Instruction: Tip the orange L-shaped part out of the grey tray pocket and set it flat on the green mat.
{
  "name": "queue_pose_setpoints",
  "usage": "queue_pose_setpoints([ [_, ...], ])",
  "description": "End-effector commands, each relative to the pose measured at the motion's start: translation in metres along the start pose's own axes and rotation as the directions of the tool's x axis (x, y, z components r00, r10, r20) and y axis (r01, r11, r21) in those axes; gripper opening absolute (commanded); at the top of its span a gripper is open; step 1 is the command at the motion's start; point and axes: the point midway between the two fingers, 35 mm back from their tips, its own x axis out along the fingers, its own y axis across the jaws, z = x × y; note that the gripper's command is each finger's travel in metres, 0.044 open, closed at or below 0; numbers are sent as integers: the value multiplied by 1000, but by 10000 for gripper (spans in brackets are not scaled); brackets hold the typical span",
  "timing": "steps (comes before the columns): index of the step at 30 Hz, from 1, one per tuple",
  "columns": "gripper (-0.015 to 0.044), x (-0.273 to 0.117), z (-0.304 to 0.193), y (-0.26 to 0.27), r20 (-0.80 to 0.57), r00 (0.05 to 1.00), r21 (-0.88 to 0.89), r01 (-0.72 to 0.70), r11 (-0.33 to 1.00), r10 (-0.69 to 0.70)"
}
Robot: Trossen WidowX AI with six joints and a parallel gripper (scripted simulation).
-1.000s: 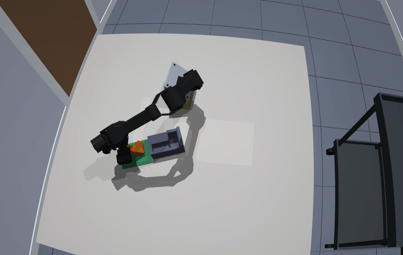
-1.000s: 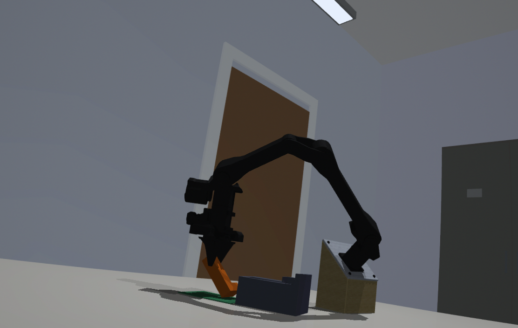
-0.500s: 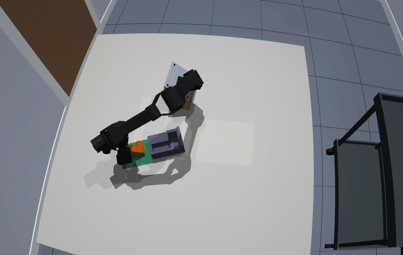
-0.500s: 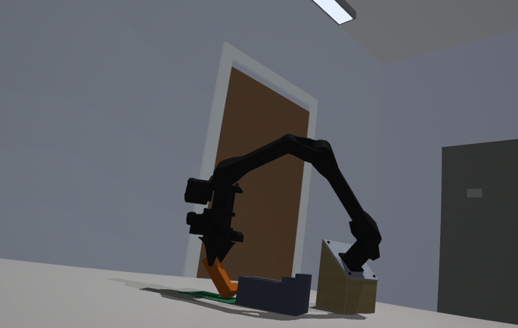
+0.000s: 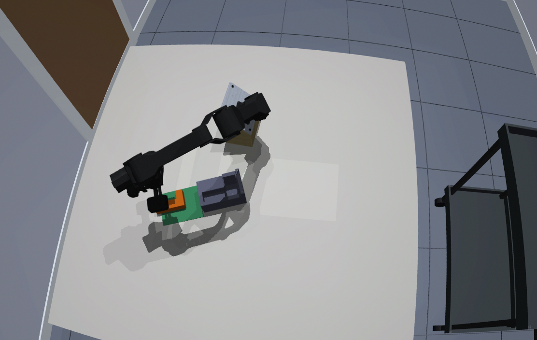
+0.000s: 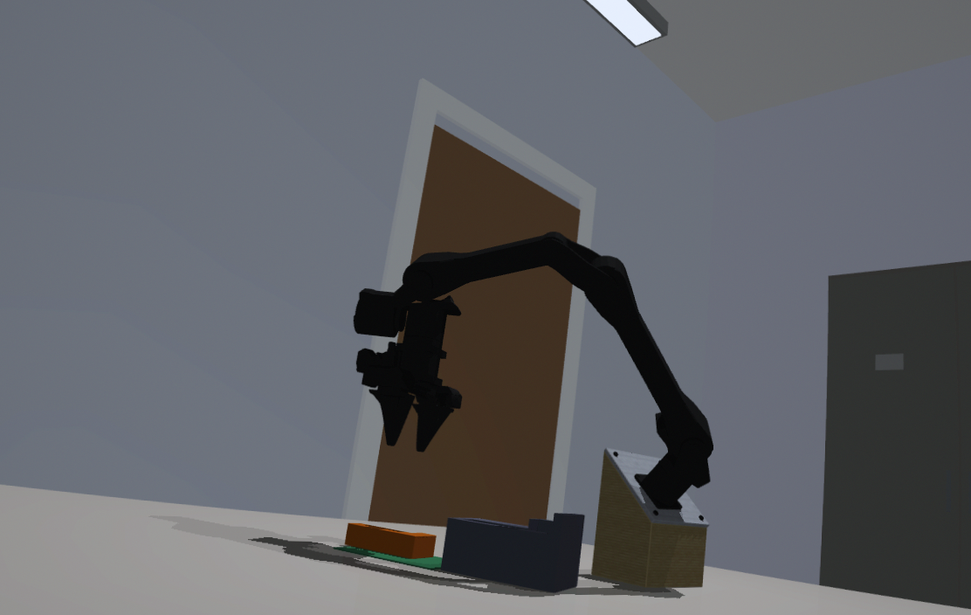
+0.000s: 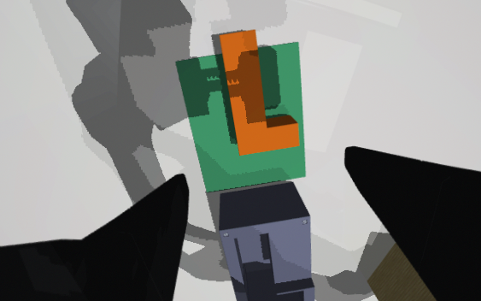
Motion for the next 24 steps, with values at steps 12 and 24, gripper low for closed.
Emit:
queue_pose_setpoints([
  [12,400,-11,0,1,10,1000,-2,-6,1000,6],
  [24,400,-11,0,1,10,1000,-2,-6,1000,6],
])
